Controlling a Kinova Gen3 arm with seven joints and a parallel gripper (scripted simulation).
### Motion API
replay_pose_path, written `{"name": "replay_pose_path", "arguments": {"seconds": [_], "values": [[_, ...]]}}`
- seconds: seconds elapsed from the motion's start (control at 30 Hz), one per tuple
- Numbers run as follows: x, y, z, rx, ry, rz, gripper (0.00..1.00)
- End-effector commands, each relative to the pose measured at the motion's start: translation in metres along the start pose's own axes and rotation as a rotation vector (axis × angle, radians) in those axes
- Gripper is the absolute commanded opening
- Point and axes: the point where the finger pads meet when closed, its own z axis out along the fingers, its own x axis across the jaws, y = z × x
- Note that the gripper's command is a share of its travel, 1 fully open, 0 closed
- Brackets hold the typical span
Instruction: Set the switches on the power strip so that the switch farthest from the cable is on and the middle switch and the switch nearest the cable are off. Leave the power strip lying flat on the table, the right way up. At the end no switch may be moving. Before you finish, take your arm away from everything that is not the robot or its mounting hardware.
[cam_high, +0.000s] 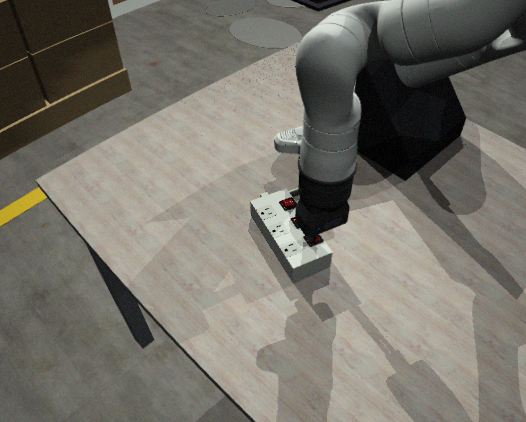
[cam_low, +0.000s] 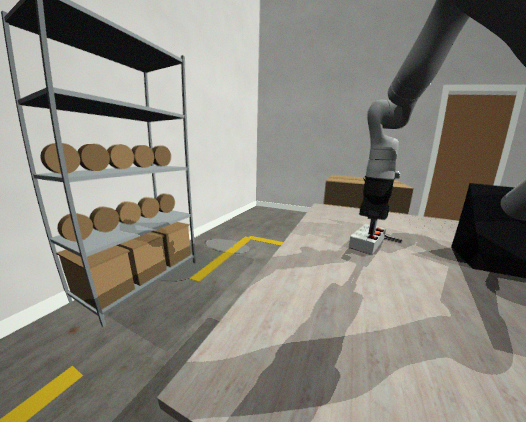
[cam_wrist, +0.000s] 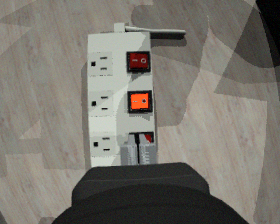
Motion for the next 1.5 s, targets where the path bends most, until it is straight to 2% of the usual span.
{"name": "replay_pose_path", "arguments": {"seconds": [0.0,1.47], "values": [[-0.0006,-0.0001,-0.0008,0.0,-0.002,0.0,0.0],[-0.0007,-0.0001,0.0058,0.0,-0.002,0.0,0.0]]}}
